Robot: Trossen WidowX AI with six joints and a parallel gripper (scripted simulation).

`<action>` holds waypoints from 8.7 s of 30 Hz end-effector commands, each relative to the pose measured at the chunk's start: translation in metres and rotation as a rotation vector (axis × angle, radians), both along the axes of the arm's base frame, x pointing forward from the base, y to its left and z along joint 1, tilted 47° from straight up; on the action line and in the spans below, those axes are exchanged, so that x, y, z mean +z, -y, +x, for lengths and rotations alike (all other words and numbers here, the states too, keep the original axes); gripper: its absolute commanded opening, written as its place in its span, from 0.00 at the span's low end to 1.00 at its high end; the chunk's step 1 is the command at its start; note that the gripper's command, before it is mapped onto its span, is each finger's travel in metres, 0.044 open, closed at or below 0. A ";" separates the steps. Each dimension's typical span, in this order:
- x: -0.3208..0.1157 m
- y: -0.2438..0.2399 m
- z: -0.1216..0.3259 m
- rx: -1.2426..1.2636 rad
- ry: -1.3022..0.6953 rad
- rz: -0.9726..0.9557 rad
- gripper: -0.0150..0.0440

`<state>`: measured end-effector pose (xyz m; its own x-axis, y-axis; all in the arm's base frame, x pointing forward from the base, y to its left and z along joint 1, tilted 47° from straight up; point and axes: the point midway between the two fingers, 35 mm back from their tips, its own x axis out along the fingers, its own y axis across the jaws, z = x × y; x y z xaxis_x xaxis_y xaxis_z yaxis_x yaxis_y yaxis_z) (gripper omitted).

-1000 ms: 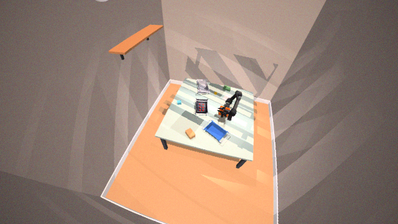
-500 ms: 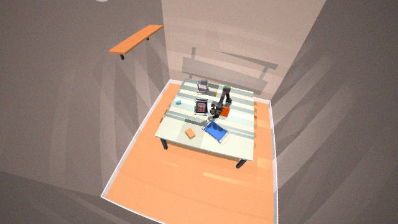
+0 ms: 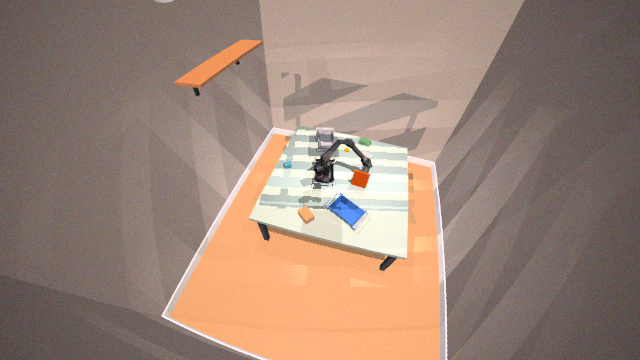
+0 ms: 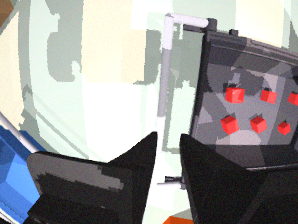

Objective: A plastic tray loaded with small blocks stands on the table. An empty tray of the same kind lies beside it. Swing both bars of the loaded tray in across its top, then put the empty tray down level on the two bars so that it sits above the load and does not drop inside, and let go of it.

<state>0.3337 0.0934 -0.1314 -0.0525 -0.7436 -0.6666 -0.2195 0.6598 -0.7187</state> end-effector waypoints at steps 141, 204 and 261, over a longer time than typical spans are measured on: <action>0.039 0.054 0.020 -0.014 -0.013 0.024 0.25; 0.106 -0.038 0.027 0.053 -0.016 0.047 1.00; -0.147 -0.058 -0.296 -0.500 0.476 -0.002 1.00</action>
